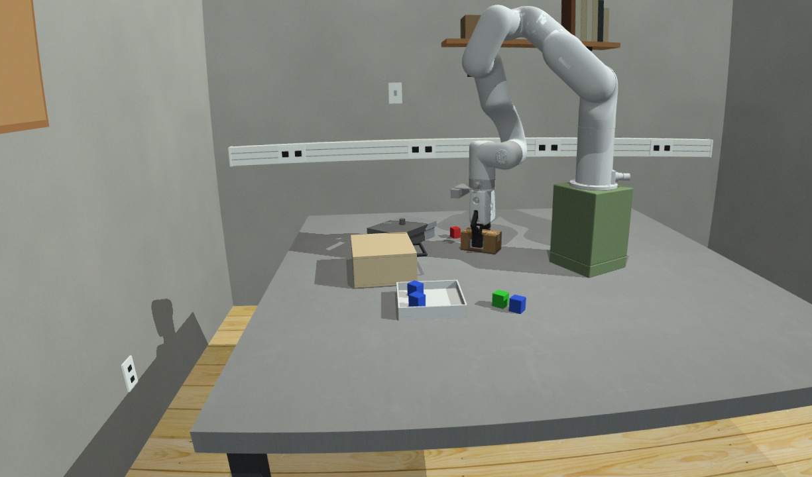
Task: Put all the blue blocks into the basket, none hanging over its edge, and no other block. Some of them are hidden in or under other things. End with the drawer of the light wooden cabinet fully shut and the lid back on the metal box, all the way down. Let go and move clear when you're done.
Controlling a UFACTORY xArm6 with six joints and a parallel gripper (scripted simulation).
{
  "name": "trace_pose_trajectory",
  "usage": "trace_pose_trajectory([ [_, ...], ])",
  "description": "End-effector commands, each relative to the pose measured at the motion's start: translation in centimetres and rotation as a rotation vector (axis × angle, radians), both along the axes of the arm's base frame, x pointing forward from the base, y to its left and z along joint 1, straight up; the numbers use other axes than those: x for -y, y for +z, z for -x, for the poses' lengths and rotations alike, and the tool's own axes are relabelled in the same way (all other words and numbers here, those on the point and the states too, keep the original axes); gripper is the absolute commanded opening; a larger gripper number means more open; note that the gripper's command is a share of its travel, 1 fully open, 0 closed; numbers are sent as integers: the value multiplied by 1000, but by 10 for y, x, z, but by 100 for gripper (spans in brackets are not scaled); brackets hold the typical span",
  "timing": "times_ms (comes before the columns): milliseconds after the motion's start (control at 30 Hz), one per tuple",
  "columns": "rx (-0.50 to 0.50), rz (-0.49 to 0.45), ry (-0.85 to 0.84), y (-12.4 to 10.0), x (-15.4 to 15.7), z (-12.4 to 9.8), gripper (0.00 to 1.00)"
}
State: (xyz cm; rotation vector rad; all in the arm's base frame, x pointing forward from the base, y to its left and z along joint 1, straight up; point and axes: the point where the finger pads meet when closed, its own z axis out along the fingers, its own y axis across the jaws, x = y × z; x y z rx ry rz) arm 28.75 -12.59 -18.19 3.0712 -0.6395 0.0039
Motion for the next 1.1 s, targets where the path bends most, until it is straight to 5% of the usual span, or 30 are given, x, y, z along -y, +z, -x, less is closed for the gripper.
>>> trace_pose_trajectory([
  [0,2,1,0,0,0,-1,62],
  [433,2,1,0,0,0,-1,62],
  [467,2,1,0,0,0,-1,73],
  [1067,2,1,0,0,0,-1,73],
])
